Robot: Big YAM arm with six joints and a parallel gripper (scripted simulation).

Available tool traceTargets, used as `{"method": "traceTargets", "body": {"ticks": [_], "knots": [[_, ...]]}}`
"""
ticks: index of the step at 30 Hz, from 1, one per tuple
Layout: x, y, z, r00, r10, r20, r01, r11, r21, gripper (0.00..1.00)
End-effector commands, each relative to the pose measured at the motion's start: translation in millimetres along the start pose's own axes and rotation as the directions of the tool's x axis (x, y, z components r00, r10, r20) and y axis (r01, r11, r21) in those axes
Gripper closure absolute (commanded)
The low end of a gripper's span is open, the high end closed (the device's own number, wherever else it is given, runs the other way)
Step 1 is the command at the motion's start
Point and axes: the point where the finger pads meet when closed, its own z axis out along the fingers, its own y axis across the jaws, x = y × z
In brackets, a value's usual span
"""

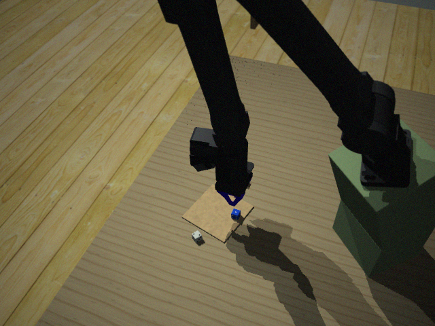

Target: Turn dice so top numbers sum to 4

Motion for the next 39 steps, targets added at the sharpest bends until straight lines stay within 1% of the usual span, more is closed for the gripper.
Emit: {"method": "traceTargets", "body": {"ticks": [1,3,5,6,7,8,11,12,32,33,34,35,37,39], "knots": [[0,-4,-18,1.000,-0.009,0.002,0.009,1.000,0.001,0.66],[0,-4,-23,1.000,-0.009,0.003,0.009,1.000,0.001,0.66],[0,-4,-23,1.000,-0.009,0.003,0.009,1.000,0.001,0.66],[12,-3,-16,0.999,-0.011,-0.033,0.011,1.000,0.001,0.66],[10,-3,-19,1.000,-0.009,-0.026,0.009,1.000,0.001,0.66],[2,-3,-25,1.000,-0.012,-0.005,0.012,1.000,0.001,0.66],[-2,-3,-28,1.000,-0.012,0.006,0.012,1.000,0.001,0.66],[-4,-3,-28,1.000,-0.013,0.009,0.013,1.000,0.001,0.00],[-1,-5,-24,1.000,-0.007,-0.002,0.007,1.000,0.002,0.00],[1,-11,-19,1.000,0.000,-0.018,0.000,1.000,0.002,0.00],[-2,-21,-17,1.000,0.006,-0.018,-0.006,1.000,0.003,0.00],[-6,-36,-15,1.000,0.015,-0.019,-0.015,1.000,0.004,0.00],[-14,-76,-10,0.999,0.040,-0.018,-0.040,0.999,0.004,0.00],[-14,-76,-10,0.999,0.040,-0.018,-0.040,0.999,0.004,0.00]]}}
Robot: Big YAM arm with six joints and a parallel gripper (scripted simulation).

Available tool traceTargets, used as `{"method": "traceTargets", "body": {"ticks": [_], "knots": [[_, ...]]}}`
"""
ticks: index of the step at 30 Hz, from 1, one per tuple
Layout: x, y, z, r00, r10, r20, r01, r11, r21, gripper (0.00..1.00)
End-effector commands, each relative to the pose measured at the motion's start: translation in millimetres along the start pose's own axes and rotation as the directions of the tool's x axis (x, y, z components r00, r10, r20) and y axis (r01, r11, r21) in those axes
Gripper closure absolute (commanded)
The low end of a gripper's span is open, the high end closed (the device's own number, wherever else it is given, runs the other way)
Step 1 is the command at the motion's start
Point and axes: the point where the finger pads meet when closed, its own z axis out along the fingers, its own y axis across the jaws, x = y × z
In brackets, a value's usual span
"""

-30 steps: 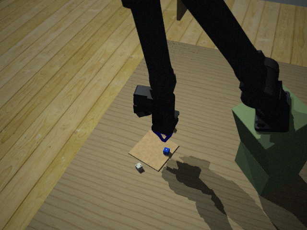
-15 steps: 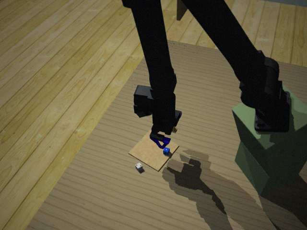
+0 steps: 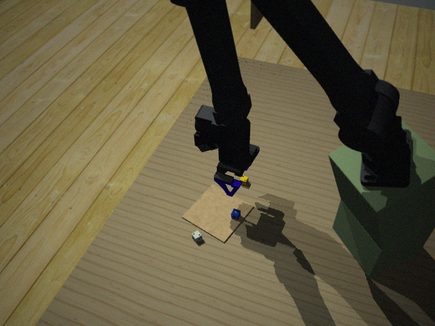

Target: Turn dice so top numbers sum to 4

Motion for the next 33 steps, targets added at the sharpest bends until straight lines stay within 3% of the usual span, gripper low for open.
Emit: {"method": "traceTargets", "body": {"ticks": [1,3,5,6,7,15,33], "knots": [[-7,-46,2,1.000,0.004,-0.007,-0.004,1.000,0.014,0.00],[-10,-74,4,1.000,0.020,-0.003,-0.020,1.000,0.011,0.00],[-10,-80,5,1.000,0.024,-0.002,-0.024,1.000,0.011,0.00],[-20,-80,-3,1.000,0.015,0.022,-0.016,1.000,0.016,0.66],[-15,-67,-2,1.000,-0.010,0.009,0.010,1.000,0.008,0.66],[-11,-79,0,1.000,0.021,0.006,-0.021,1.000,0.014,0.66],[-11,-75,1,1.000,0.012,0.003,-0.012,1.000,0.012,0.66]]}}
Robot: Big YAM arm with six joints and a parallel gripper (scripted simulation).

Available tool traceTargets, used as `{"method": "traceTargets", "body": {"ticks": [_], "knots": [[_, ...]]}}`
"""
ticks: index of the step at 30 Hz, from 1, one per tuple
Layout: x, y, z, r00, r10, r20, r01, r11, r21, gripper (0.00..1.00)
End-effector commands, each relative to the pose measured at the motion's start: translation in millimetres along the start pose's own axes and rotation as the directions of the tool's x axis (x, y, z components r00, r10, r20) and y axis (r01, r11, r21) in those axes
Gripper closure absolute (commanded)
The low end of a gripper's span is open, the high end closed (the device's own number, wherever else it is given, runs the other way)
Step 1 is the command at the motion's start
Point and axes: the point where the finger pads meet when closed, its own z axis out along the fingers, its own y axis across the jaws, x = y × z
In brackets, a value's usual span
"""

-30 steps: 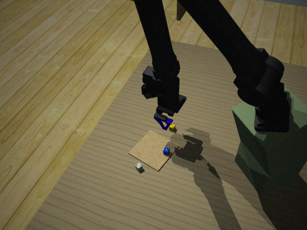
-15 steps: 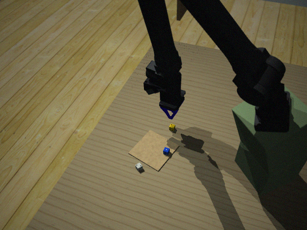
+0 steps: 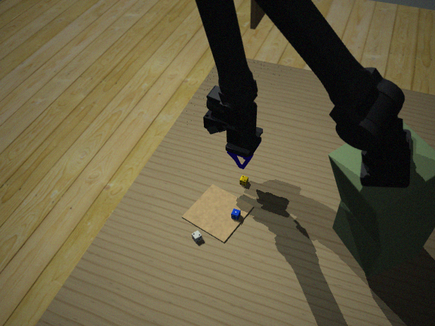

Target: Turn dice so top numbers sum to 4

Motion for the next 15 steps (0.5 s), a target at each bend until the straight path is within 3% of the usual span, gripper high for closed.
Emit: {"method": "traceTargets", "body": {"ticks": [1,15], "knots": [[-0.9,-2.6,-3.5,1.000,-0.006,0.002,0.006,1.000,0.000,0.66],[-0.1,-1.8,3.2,1.000,-0.011,0.001,0.011,1.000,-0.001,0.66]]}}
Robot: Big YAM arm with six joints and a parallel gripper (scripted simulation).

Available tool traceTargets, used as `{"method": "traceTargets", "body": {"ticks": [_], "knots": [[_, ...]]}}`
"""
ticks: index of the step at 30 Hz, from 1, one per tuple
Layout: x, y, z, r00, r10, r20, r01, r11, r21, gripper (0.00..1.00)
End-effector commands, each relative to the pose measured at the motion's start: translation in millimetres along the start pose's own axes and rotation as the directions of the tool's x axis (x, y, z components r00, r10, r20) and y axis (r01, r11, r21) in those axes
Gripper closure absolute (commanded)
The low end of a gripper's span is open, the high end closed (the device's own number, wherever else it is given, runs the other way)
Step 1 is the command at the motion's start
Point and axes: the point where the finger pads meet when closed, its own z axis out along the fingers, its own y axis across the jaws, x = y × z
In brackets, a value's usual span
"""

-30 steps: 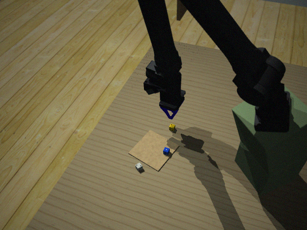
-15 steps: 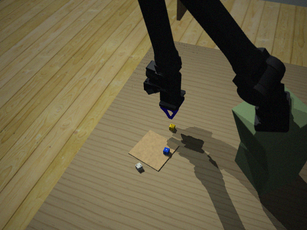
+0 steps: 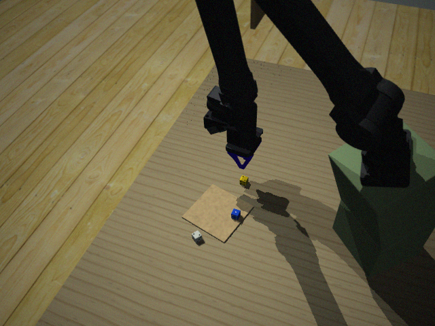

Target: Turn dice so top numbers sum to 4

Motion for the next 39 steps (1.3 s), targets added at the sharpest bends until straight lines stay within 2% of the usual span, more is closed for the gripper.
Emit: {"method": "traceTargets", "body": {"ticks": [1,3,4,8,18,21,22,35,37,38,39], "knots": [[-3,-1,3,1.000,-0.013,0.007,0.013,1.000,0.000,0.66],[-3,-1,3,1.000,-0.013,0.007,0.013,1.000,0.000,0.66],[-14,0,-3,0.999,-0.024,0.035,0.023,1.000,0.006,0.66],[-6,2,8,1.000,-0.015,0.011,0.015,1.000,-0.001,0.66],[-5,2,21,1.000,-0.006,0.010,0.006,1.000,0.001,0.66],[-12,1,17,1.000,-0.008,0.027,0.007,1.000,0.005,0.66],[-5,2,24,1.000,-0.006,0.010,0.006,1.000,0.001,0.66],[-4,2,44,1.000,-0.004,0.009,0.004,1.000,0.001,0.66],[-4,2,44,1.000,-0.004,0.009,0.004,1.000,0.001,0.66],[-19,0,33,0.999,-0.010,0.045,0.010,1.000,0.009,0.66],[-13,2,40,1.000,-0.009,0.030,0.009,1.000,0.005,0.66]]}}
